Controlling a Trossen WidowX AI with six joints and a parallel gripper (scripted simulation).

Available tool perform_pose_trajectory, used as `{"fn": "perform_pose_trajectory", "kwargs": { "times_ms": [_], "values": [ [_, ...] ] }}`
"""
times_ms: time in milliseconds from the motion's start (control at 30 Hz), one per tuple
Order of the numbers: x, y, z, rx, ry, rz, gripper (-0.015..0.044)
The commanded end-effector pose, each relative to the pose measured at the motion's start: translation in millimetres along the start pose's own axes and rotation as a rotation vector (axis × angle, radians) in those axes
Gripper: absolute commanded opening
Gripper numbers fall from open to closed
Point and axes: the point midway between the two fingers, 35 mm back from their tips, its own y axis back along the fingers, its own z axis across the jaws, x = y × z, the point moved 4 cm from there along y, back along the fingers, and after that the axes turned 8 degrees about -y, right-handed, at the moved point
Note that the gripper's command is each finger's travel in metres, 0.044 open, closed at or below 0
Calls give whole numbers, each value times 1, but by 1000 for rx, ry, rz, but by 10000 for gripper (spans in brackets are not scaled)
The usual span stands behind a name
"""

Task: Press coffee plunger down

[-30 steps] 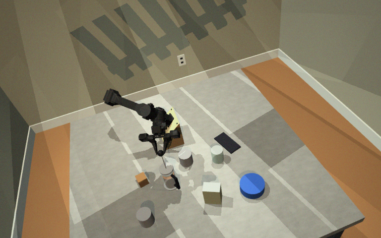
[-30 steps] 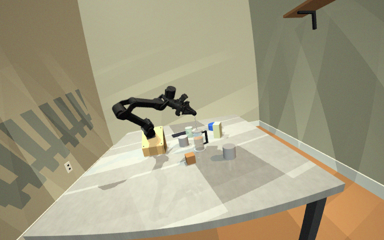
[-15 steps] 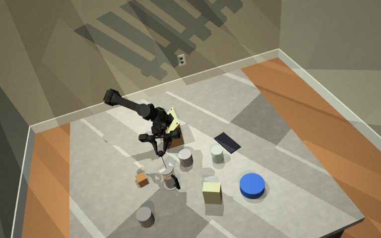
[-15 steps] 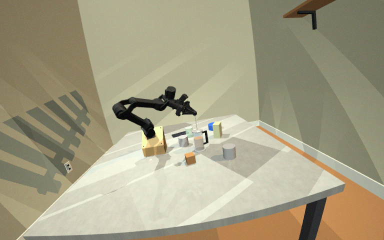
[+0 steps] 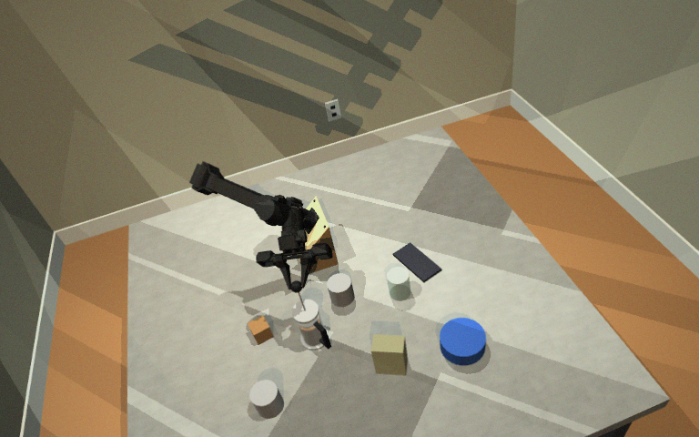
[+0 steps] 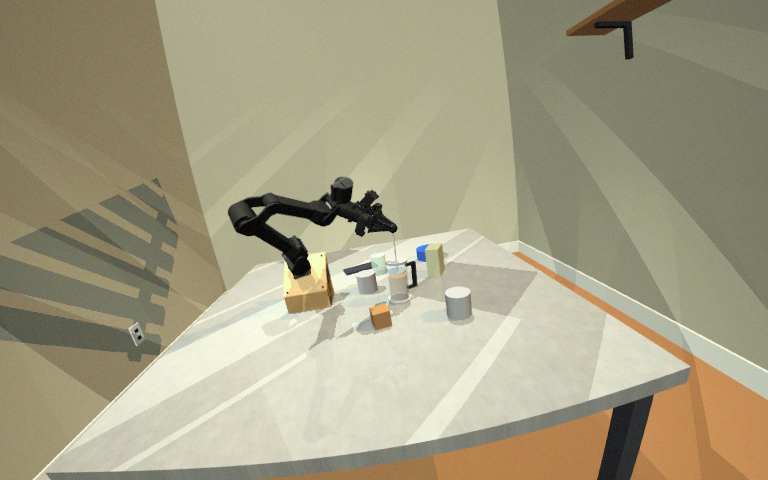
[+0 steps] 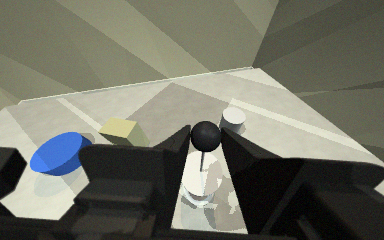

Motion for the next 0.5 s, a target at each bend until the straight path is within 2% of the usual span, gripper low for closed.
{"fn": "perform_pose_trajectory", "kwargs": {
  "times_ms": [0, 467],
  "values": [
    [22, -9, -2, 14, 40, 43, 123],
    [41, -23, -4, 14, 40, 43, 123]
  ]
}}
